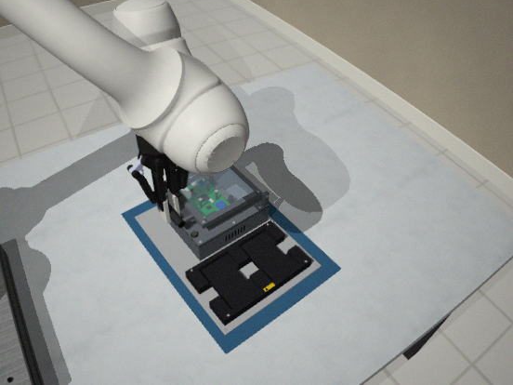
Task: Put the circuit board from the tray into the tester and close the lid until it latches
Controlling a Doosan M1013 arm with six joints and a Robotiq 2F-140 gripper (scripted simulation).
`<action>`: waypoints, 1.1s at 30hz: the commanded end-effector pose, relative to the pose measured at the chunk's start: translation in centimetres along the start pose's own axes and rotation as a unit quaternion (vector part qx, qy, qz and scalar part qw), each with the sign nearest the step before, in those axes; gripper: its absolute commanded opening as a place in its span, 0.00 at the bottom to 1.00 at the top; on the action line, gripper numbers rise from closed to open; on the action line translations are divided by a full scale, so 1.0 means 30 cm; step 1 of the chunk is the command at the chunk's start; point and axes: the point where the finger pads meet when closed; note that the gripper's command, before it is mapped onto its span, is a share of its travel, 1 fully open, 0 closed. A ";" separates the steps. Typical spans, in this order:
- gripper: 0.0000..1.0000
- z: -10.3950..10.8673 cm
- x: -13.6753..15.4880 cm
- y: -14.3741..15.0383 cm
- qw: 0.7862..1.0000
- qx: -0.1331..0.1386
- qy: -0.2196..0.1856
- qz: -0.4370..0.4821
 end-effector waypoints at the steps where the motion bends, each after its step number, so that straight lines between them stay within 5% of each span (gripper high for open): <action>1: 0.00 -0.014 -0.001 0.008 1.000 0.000 0.000 0.001; 17: 0.00 -0.014 -0.001 0.008 1.000 0.000 0.000 0.001; 18: 0.30 -0.014 -0.001 0.008 1.000 0.000 0.000 0.001; 33: 0.30 -0.014 -0.001 0.008 1.000 0.000 0.000 0.001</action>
Point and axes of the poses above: the point where the finger pads meet when closed, its own z axis back along the fingers, its own y axis across the jaws, x = y × z, and after that the axes turned 3 degrees about z, right-handed
